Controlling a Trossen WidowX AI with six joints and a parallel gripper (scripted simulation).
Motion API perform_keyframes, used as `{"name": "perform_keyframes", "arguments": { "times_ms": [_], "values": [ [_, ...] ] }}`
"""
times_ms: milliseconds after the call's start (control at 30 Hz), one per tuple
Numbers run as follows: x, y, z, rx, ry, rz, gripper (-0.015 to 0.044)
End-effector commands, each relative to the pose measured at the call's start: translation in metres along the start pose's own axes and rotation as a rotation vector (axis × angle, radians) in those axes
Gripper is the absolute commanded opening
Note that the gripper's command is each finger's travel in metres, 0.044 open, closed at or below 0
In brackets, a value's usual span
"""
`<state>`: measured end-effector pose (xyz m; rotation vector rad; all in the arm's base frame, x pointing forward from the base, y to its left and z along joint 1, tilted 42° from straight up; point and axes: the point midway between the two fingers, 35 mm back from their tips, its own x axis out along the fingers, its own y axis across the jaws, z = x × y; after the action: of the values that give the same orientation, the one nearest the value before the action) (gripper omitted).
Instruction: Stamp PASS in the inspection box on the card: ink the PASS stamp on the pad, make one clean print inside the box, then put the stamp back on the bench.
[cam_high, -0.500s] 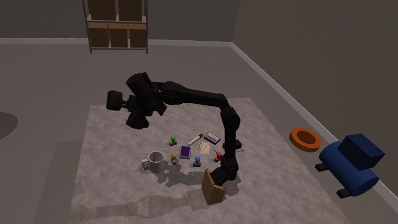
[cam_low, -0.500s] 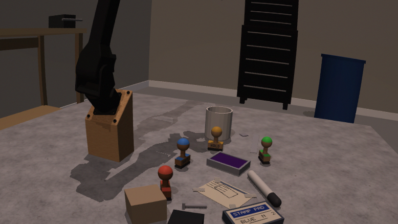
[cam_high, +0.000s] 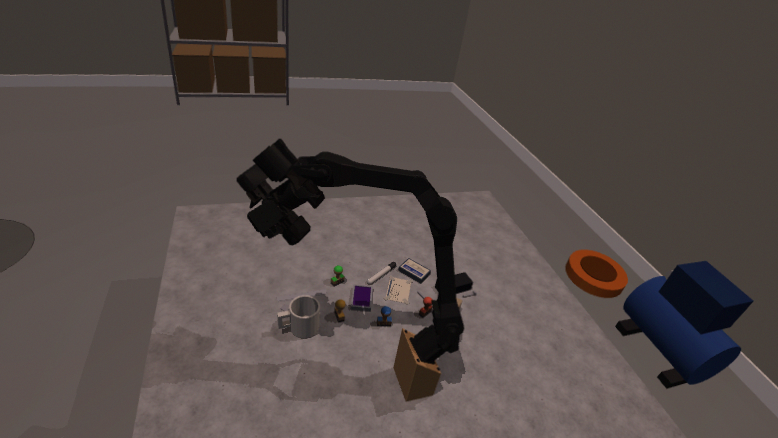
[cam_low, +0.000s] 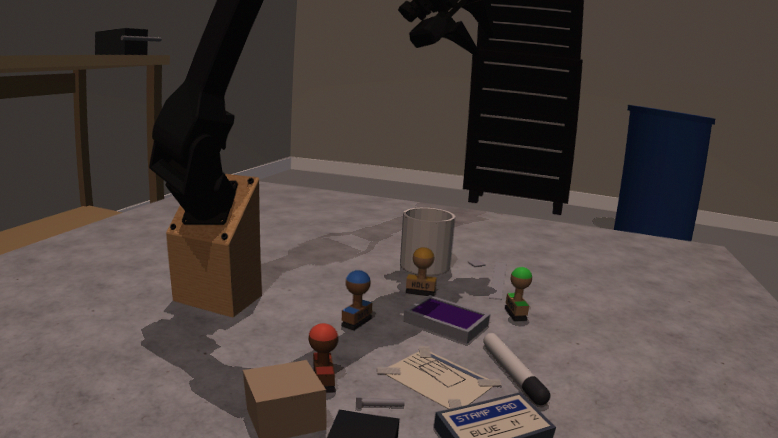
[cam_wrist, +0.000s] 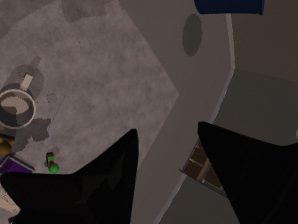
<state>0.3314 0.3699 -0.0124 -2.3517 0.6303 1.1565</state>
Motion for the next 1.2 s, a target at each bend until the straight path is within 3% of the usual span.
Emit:
{"name": "perform_keyframes", "arguments": {
  "times_ms": [0, 400, 733, 1167],
  "values": [
    [0.034, 0.026, -0.034, 0.344, 0.037, 0.116, 0.0224],
    [0.113, 0.13, -0.137, 1.428, 0.355, 0.389, 0.0224],
    [0.146, 0.231, -0.194, 2.2, 0.822, 0.477, 0.0224],
    [0.152, 0.247, -0.209, 2.281, 0.891, 0.476, 0.0224]
  ]
}}
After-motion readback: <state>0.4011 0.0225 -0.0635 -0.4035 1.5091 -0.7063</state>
